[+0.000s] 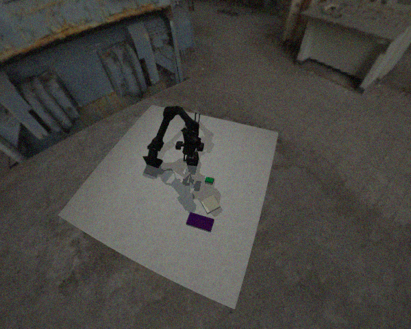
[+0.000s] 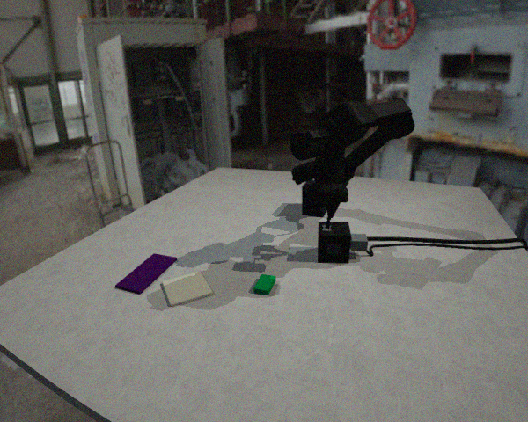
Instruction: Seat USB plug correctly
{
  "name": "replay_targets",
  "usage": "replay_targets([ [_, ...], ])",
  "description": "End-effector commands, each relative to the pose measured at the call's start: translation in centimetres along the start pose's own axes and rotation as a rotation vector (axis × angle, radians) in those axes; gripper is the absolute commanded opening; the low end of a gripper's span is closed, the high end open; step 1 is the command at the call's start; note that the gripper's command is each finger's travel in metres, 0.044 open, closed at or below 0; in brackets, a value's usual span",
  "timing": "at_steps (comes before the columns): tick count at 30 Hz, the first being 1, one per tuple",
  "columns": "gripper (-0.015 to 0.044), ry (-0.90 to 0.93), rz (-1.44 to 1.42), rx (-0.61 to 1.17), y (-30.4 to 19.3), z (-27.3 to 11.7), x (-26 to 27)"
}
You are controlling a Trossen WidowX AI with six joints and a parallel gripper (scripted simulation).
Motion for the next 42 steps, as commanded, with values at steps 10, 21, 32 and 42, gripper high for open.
replay_targets([
  [10,0.0000,0.003,0.003,0.003,-0.08,0.21,-0.04],
  [21,0.0000,0.003,0.003,0.003,-0.08,0.34,-0.04],
  [32,0.0000,0.003,0.002,0.003,-0.08,0.48,-0.04],
  [42,0.0000,0.003,0.002,0.003,-0.08,0.53,-0.03],
])
Point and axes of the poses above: the point midway between the two fingers, 35 mm back from their tips, its own z axis out along the fingers, its own x axis across the jaws, y = z × x, the point moved 1 cm from there along -z, back along the fingers, and after that the axes turned 1 degree about -z, right-handed, at the moved point
